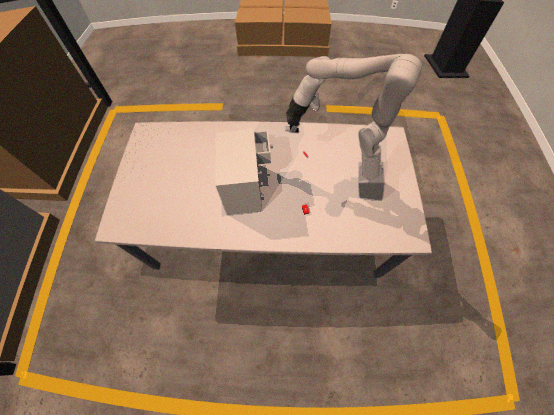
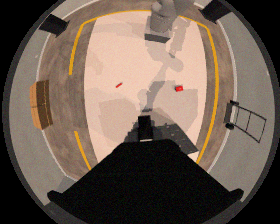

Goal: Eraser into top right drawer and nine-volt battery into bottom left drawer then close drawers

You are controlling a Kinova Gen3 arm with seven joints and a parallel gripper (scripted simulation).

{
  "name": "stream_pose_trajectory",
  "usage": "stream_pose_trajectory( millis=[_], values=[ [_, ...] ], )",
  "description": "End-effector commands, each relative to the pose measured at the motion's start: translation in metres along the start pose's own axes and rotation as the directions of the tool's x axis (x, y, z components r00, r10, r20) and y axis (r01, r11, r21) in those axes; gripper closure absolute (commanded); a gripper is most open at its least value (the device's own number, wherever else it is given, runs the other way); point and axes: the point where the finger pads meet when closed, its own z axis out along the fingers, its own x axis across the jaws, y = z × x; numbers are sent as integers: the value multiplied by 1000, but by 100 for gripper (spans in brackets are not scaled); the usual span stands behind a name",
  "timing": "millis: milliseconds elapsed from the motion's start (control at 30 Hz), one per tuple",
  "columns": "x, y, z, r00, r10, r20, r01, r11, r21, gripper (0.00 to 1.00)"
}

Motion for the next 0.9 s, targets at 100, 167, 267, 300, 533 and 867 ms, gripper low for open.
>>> stream_pose_trajectory(
  millis=[100, 167, 267, 300, 533, 867],
  values=[
    [8, -1, -1, 1000, -31, 0, 31, 990, -137, 55],
    [7, -2, -2, 1000, -29, 3, 29, 983, -183, 55],
    [8, -2, -2, 1000, -31, 1, 30, 969, -243, 55],
    [8, -3, -2, 1000, -31, 2, 30, 965, -261, 55],
    [7, -4, -2, 1000, -28, 3, 28, 941, -337, 55],
    [7, -5, -3, 1000, -27, 5, 26, 908, -417, 55]
  ],
)
